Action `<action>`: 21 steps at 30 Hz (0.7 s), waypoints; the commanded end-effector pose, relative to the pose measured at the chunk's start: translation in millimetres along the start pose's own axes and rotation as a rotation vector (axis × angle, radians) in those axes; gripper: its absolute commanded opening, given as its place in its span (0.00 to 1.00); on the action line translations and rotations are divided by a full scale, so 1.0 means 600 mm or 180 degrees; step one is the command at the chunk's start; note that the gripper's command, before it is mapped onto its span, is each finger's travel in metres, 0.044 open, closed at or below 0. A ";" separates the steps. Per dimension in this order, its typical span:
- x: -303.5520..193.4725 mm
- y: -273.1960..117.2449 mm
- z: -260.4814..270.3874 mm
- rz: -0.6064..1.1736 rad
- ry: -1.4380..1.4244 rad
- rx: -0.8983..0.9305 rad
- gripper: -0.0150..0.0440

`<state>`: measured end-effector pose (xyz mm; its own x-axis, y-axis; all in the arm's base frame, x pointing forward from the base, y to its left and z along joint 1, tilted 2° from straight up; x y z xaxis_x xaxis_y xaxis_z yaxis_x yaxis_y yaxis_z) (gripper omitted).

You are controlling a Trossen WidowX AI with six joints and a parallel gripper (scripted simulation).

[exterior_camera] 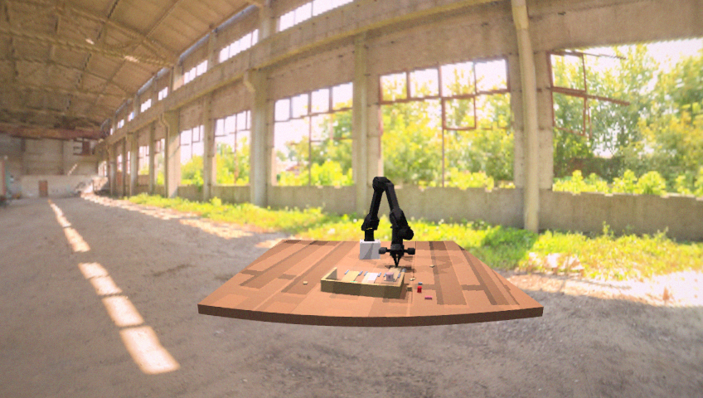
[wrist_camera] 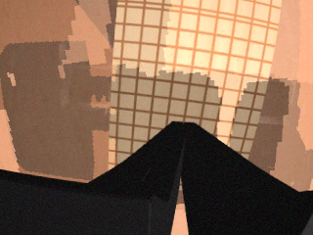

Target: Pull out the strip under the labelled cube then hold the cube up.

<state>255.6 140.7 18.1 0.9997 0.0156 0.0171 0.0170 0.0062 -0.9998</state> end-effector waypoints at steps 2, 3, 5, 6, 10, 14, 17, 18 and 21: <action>-0.023 0.007 0.001 0.0092 -0.0007 -0.0012 0.25; -0.026 0.007 0.002 0.0093 -0.0007 -0.0012 0.25; -0.031 0.007 0.003 0.0094 -0.0007 -0.0012 0.25; -0.033 0.007 0.003 0.0094 -0.0007 -0.0012 0.25; -0.043 0.007 0.006 0.0096 -0.0007 -0.0011 0.25; -0.047 0.007 0.007 0.0097 -0.0007 -0.0011 0.25; -0.047 0.007 0.007 0.0097 -0.0007 -0.0011 0.25; -0.047 0.007 0.007 0.0097 -0.0007 -0.0011 0.25; -0.047 0.007 0.007 0.0097 -0.0007 -0.0011 0.25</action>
Point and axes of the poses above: the point midway between the two fingers, 35 mm back from their tips, its own y axis out along the fingers, its own z axis across the jaws, x = y × z, the point moved 8 cm from there along -y, back along the fingers, and after that the axes turned 12 degrees about -y, right-handed, at the moved point
